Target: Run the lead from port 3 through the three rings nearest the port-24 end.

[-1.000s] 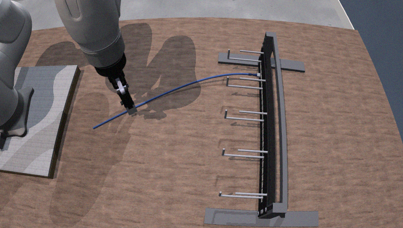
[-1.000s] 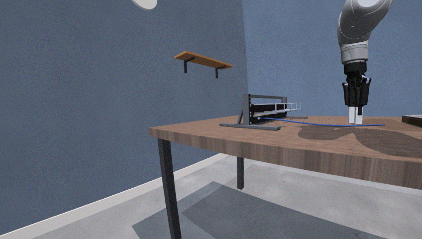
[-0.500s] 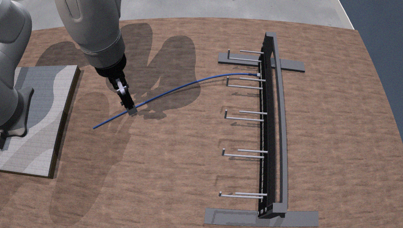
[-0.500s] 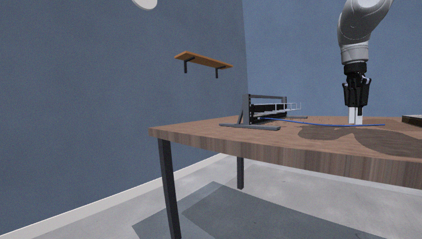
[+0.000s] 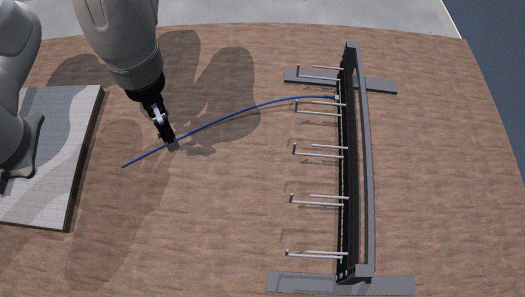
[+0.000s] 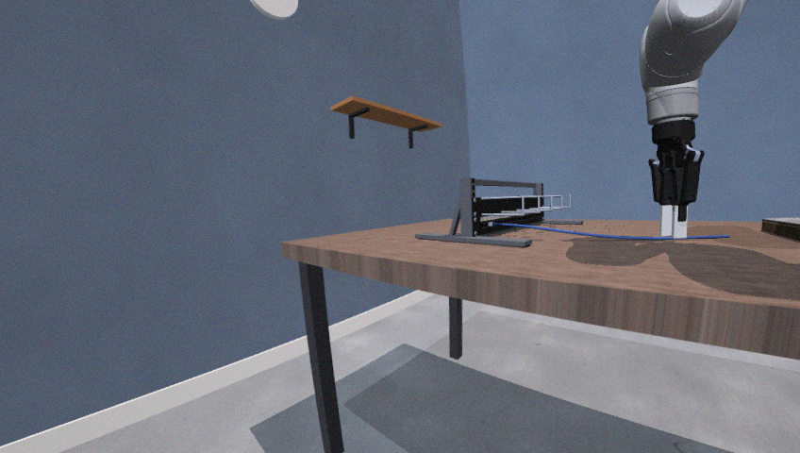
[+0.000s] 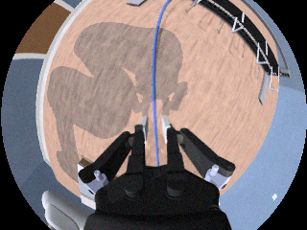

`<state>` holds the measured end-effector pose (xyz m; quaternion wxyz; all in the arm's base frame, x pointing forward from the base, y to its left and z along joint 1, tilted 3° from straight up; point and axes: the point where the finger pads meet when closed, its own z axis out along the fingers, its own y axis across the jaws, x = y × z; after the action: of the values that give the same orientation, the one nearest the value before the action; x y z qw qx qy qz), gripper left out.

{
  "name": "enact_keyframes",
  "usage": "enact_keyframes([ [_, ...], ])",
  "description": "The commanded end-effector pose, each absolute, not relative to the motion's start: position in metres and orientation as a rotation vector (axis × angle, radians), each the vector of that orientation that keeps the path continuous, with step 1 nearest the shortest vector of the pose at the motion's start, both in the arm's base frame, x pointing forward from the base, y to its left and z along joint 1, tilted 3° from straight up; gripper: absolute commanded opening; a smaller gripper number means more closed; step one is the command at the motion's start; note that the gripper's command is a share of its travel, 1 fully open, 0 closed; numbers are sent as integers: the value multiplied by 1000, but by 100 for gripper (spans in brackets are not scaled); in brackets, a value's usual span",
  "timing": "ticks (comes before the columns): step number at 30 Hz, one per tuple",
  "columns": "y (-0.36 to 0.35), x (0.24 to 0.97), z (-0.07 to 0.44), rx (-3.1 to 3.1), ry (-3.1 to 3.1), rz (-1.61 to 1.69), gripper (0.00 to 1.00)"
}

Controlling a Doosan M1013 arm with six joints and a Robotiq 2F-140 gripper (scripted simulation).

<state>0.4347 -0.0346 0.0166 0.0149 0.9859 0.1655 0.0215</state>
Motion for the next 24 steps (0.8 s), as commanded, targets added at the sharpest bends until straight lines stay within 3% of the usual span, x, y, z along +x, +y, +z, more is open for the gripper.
enact_keyframes([
  [1, -35, 435, 16, 3068, 515, 67, 20],
  [24, -35, 435, 12, 3068, 515, 67, 20],
])
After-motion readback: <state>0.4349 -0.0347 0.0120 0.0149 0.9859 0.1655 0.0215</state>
